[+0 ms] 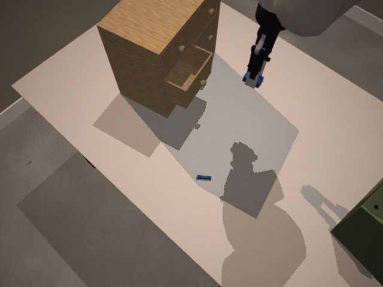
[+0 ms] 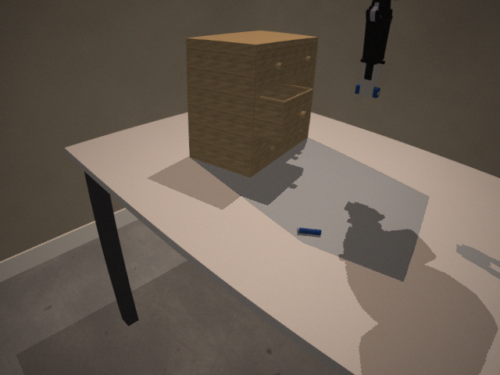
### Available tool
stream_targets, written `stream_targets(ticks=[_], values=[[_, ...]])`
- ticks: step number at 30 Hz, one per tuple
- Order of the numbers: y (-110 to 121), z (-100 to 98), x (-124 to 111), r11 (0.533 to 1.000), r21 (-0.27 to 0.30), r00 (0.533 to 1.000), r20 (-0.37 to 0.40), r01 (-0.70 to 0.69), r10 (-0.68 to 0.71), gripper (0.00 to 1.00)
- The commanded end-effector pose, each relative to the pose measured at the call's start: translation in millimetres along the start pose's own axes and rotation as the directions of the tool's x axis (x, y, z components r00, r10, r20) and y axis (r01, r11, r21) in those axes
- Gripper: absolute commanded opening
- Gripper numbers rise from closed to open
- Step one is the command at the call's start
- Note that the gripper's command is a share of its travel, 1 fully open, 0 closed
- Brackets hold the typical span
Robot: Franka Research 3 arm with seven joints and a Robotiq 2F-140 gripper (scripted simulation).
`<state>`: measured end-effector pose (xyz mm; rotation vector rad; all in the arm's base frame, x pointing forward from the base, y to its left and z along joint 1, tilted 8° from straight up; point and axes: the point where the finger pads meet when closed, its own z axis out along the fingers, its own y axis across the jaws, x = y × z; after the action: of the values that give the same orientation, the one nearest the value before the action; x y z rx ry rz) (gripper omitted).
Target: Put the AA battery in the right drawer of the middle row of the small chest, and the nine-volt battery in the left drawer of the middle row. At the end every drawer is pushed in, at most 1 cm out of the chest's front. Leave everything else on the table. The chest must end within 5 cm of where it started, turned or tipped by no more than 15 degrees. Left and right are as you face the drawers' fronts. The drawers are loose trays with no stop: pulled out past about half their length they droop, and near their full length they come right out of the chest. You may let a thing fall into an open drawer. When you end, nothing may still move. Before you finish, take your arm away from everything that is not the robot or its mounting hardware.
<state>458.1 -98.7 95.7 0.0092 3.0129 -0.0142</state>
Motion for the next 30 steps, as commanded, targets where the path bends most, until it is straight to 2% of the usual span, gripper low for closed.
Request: stream_targets(ticks=[1,3,4,20,21,30], values=[[0.6,0.1,1.6,1.0,-0.002,1.0,-0.003,0.013,-0.013,0.14],[0.6,0.1,1.6,1.0,-0.002,1.0,-0.003,0.013,-0.013,0.14],[3.3,1.6,4.5,1.0,-0.023,1.0,-0.004,0.017,-0.017,0.14],[3.3,1.6,4.5,1.0,-0.023,1.0,-0.004,0.017,-0.017,0.14],[6.8,3.3,8.0,0.998,-0.05,1.0,-0.003,0.023,-0.023,0.14],[6.8,3.3,8.0,0.998,-0.05,1.0,-0.003,0.023,-0.023,0.14]])
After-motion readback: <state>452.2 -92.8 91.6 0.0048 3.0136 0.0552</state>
